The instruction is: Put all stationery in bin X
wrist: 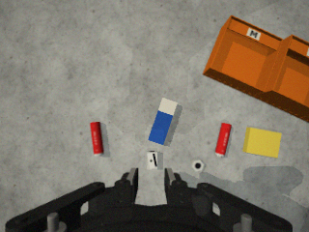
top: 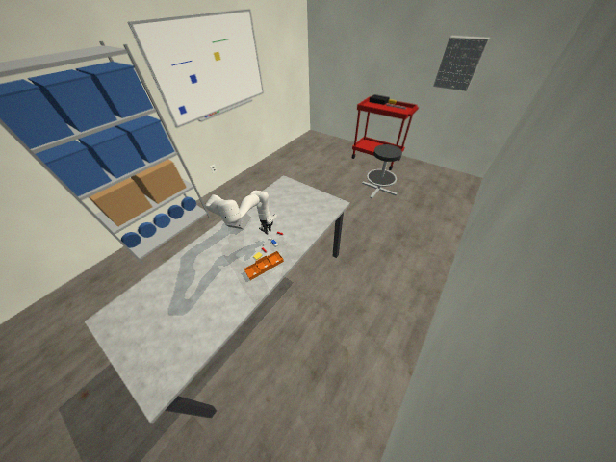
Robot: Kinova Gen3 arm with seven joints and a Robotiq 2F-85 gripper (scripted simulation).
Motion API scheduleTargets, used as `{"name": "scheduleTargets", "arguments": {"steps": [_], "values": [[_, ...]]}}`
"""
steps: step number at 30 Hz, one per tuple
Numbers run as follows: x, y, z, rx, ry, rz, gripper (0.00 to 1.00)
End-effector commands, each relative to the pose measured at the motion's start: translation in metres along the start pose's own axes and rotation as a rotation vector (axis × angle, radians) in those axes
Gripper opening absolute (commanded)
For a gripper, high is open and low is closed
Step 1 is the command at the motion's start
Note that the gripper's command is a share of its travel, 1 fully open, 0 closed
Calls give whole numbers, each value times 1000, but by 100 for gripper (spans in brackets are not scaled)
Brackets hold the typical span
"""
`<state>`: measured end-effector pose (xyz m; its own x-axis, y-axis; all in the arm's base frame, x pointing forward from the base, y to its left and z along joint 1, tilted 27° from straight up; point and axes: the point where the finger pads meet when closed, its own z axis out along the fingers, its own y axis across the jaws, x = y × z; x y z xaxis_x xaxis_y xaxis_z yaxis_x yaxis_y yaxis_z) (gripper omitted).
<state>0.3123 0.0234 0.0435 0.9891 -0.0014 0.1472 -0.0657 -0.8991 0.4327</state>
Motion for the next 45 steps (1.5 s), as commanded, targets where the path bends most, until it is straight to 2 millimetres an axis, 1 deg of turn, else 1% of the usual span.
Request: {"name": "scheduleTargets", "arguments": {"steps": [1, 30, 41, 43, 45], "values": [[-3, -5, 0, 2, -2, -15, 30], [1, 0, 1, 2, -2, -15, 30], [-2, 0, 44, 2, -2, -15, 30], [-2, 0, 44, 2, -2, -15, 30], [-3, 0, 52, 2, -2, -15, 30]]}}
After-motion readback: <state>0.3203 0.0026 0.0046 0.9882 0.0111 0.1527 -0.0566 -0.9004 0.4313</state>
